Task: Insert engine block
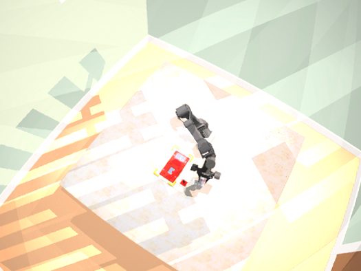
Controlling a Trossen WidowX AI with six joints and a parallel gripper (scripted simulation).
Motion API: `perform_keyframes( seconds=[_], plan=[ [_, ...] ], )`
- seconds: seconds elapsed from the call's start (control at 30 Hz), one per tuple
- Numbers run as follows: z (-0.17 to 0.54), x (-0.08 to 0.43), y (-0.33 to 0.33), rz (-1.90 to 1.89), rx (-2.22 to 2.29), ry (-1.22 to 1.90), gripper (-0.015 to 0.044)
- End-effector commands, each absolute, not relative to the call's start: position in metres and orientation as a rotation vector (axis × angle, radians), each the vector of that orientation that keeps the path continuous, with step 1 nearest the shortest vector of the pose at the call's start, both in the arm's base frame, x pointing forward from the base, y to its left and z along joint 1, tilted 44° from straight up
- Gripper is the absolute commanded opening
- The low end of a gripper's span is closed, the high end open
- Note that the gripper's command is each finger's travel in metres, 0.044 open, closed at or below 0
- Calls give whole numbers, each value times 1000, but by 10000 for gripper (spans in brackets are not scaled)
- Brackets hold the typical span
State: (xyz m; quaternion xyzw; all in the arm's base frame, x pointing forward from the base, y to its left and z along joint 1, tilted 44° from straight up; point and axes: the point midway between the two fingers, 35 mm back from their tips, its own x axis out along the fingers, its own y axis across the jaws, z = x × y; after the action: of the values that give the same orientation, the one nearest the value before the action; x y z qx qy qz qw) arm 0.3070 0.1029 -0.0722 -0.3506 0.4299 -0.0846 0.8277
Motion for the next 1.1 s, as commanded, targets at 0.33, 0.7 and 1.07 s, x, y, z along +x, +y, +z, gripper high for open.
perform_keyframes(
  seconds=[0.33, 0.7, 1.07],
  plan=[
    [-87, 303, 91, -172, -757, 925, 0],
    [-96, 302, 82, -172, -758, 925, 0],
    [-106, 301, 73, -173, -759, 925, 0]
  ],
)
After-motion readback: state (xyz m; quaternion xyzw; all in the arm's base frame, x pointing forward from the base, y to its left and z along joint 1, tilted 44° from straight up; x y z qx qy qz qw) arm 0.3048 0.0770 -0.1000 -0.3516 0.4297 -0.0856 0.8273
